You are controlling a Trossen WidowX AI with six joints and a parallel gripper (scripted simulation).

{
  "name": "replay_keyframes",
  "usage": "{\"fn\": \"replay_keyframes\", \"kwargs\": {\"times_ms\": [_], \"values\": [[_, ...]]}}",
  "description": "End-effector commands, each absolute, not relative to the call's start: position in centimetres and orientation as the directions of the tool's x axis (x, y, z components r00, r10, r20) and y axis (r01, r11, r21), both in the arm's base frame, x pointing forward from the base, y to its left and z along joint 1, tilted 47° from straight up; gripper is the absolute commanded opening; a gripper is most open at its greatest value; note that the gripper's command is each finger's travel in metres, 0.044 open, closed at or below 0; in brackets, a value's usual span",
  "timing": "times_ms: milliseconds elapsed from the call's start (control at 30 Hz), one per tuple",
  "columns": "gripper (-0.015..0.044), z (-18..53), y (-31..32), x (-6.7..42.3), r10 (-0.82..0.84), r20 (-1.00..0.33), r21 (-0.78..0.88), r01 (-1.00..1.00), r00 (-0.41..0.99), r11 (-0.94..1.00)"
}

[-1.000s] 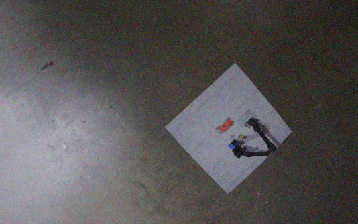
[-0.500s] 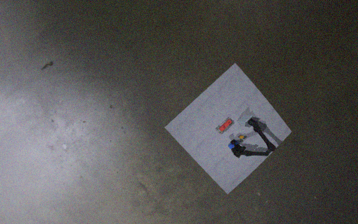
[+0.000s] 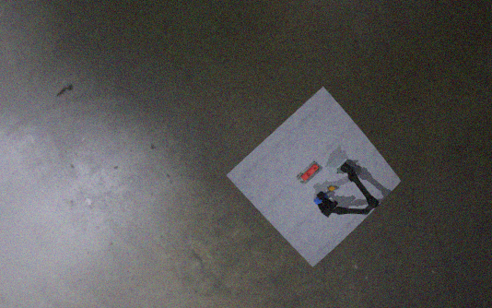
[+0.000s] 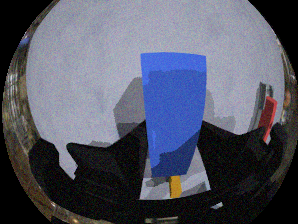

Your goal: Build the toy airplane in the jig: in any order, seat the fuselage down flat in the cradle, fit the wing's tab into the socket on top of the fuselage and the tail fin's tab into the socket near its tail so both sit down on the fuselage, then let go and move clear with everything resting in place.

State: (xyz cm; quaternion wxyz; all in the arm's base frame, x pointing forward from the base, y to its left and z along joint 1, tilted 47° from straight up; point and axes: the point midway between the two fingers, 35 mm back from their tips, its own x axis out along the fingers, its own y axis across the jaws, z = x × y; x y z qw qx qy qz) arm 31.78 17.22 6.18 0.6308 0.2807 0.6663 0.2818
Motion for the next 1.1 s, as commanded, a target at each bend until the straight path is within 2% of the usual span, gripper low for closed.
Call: {"fn": "replay_keyframes", "kwargs": {"times_ms": [0,33,1067], "values": [[0.0019,6.1,17.0,31.7,0.727,-0.684,0.727,0.024,-0.053,0.686],[0.0,6.3,16.9,31.8,0.727,-0.685,0.727,0.022,-0.054,0.687],[0.0,12.4,10.1,32.7,0.72,-0.692,0.72,0.022,-0.051,0.694]]}}
